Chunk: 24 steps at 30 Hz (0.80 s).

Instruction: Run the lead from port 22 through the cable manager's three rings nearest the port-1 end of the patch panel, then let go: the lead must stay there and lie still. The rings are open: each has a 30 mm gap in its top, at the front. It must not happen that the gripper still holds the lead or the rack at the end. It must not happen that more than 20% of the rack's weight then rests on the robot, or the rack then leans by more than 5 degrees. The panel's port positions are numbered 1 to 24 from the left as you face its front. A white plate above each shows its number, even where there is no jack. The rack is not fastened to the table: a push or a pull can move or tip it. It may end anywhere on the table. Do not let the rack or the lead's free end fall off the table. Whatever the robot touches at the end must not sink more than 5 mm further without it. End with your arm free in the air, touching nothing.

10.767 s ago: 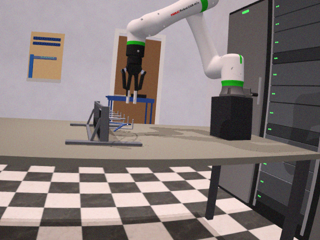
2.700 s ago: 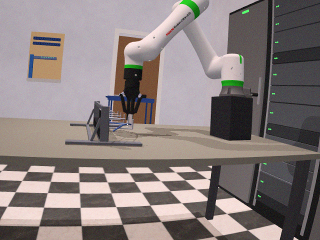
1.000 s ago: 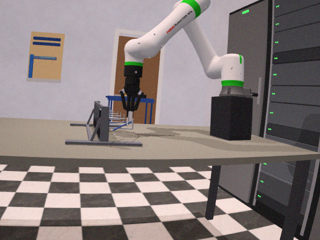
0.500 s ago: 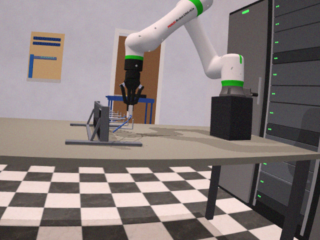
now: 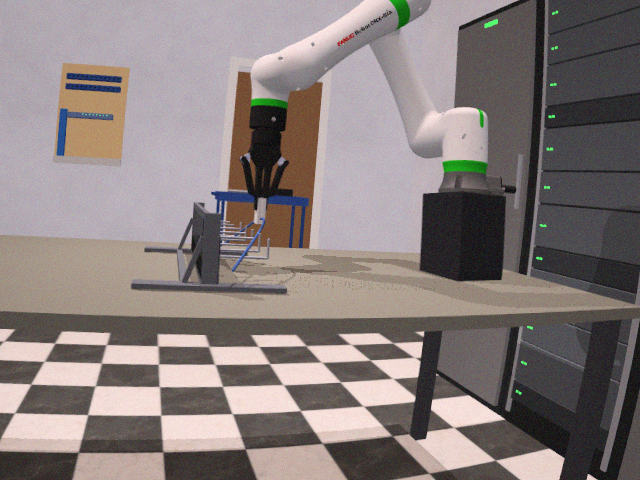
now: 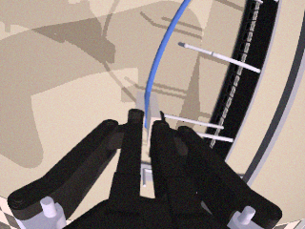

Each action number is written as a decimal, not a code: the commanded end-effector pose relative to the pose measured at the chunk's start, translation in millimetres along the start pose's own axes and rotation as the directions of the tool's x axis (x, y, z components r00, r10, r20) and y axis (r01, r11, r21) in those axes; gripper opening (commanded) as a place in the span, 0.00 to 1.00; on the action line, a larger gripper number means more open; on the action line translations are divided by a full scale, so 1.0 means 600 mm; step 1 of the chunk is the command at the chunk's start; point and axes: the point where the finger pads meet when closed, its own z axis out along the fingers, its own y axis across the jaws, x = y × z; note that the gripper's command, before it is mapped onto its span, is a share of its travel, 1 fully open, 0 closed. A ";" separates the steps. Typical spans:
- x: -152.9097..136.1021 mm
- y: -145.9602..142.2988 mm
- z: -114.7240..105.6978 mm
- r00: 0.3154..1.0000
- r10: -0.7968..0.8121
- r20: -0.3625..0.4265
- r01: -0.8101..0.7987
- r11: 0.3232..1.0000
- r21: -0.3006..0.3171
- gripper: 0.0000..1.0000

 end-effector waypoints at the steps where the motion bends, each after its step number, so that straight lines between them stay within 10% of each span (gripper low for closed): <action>1: 0.003 -0.003 -0.009 1.000 0.001 -0.002 -0.001 1.000 0.004 0.00; 16: 0.003 -0.002 -0.018 1.000 0.002 -0.002 -0.002 1.000 0.004 0.00; 24: 0.011 0.086 -0.018 0.996 0.090 -0.002 -0.090 0.996 0.004 0.00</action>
